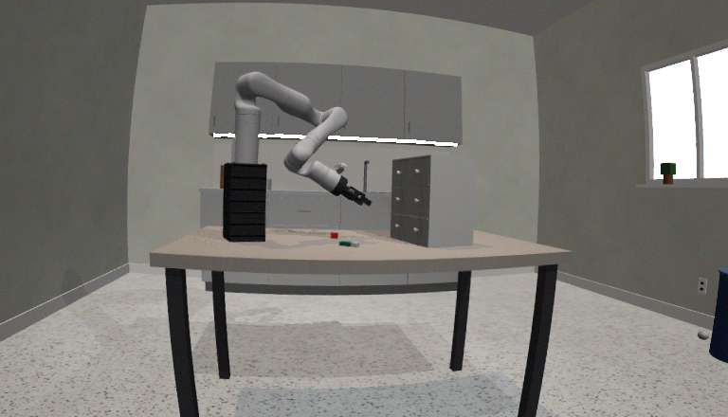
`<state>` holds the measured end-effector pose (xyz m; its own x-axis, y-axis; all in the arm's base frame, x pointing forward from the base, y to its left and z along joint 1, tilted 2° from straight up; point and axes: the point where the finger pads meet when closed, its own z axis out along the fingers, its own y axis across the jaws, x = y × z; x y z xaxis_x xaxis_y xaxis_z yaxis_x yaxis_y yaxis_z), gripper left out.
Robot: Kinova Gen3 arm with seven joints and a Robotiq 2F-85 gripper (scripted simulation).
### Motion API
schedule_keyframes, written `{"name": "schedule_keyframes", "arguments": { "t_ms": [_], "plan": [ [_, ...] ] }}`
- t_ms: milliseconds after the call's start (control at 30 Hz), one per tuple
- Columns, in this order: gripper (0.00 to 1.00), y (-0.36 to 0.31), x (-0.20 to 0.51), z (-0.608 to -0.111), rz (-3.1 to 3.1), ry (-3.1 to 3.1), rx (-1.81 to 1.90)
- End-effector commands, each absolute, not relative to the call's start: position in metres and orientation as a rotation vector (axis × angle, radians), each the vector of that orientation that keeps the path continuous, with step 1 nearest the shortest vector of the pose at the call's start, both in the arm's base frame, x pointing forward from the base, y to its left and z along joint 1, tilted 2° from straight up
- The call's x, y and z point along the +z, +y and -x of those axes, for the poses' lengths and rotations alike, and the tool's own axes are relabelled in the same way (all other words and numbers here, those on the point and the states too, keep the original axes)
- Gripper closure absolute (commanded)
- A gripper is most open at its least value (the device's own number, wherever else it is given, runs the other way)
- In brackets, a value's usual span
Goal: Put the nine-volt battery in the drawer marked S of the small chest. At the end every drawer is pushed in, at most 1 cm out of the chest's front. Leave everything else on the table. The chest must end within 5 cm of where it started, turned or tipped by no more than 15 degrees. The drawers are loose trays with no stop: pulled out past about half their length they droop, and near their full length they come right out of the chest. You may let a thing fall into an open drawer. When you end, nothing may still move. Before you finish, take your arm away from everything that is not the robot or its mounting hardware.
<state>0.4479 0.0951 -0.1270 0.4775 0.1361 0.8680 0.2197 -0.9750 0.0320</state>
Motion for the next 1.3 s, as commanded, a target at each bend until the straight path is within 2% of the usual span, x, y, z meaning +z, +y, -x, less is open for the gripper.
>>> {"name": "schedule_keyframes", "arguments": {
  "t_ms": [0,667,1267],
  "plan": [
    [0.00,0.095,-0.130,-0.448,2.627,-0.317,-1.533],
    [0.00,0.093,-0.203,-0.449,2.627,-0.317,-1.533],
    [0.00,0.093,-0.207,-0.449,2.627,-0.317,-1.533]
  ]
}}
